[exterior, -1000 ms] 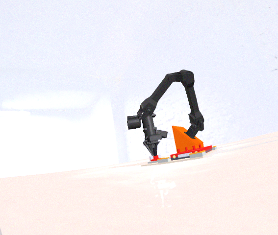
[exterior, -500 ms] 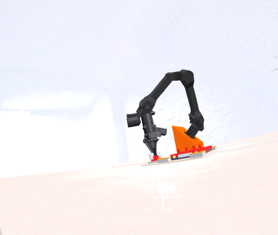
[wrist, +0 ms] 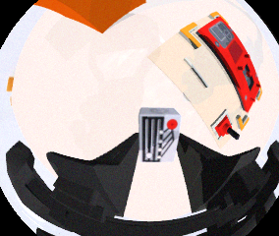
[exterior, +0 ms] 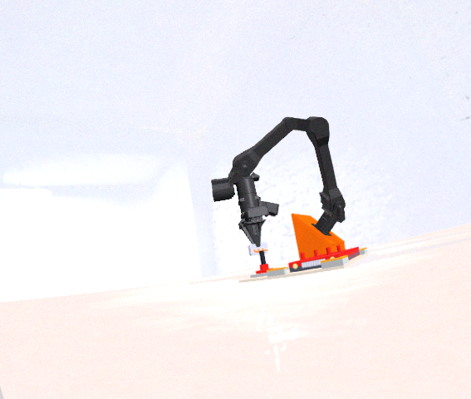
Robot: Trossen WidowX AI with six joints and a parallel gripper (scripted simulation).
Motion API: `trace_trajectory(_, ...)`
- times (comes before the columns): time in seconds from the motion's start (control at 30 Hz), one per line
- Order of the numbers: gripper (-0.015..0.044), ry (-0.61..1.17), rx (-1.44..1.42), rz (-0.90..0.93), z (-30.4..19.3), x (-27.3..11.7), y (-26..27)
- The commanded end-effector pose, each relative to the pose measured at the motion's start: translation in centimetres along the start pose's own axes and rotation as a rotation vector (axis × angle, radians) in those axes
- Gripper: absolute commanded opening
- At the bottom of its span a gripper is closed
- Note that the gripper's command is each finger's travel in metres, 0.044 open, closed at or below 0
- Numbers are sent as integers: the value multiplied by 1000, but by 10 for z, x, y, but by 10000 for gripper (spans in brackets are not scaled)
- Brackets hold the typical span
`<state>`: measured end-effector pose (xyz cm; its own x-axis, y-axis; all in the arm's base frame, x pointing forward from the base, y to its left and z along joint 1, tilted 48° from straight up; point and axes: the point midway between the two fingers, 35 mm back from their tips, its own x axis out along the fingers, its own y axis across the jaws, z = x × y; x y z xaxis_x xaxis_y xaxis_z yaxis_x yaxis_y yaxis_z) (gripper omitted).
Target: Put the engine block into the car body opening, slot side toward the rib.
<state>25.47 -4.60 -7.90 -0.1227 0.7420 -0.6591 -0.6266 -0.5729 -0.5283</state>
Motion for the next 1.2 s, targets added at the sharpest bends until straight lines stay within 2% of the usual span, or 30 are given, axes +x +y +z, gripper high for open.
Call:
trace_trajectory(0.0, 0, 13, -9, 5, -2, -14, -1)
trace_trajectory(0.63, 0, 19, -15, 12, 6, -66, -1)
trace_trajectory(1.17, 0, 29, -535, 36, 8, -59, -33)
